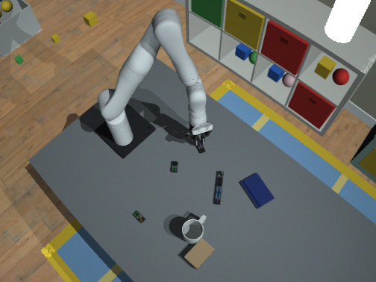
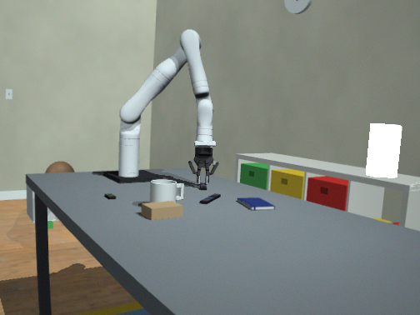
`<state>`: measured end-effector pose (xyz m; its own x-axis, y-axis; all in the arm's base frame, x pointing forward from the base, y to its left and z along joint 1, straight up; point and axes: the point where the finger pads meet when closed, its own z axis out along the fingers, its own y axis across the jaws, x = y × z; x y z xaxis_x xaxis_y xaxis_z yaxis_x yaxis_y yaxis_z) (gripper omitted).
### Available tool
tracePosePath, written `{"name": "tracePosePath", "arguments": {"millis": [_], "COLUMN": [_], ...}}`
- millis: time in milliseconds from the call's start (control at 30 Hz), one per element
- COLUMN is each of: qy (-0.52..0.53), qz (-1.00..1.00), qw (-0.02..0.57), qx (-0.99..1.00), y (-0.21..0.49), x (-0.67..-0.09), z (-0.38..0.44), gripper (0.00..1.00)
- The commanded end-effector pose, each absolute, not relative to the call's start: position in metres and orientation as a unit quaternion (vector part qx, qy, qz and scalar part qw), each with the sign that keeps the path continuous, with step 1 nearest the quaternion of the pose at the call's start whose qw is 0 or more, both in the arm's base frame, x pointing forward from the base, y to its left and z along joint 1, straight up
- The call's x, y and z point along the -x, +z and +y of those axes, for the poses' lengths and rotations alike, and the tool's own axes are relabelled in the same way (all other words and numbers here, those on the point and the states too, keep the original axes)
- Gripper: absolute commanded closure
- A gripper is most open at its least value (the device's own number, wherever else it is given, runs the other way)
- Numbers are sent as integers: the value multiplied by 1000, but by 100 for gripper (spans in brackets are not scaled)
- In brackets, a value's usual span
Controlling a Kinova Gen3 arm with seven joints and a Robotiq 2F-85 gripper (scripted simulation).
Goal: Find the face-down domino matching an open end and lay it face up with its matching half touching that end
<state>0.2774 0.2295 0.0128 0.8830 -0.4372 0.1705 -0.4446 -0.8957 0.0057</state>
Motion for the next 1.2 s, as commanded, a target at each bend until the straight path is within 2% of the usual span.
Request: {"name": "tracePosePath", "arguments": {"millis": [0,1167], "qy": [82,82], "qz": [-231,-231], "qw": [22,22], "qx": [-969,-969], "y": [10,2], "x": [-275,-273], "z": [231,232], "gripper": [67,67]}}
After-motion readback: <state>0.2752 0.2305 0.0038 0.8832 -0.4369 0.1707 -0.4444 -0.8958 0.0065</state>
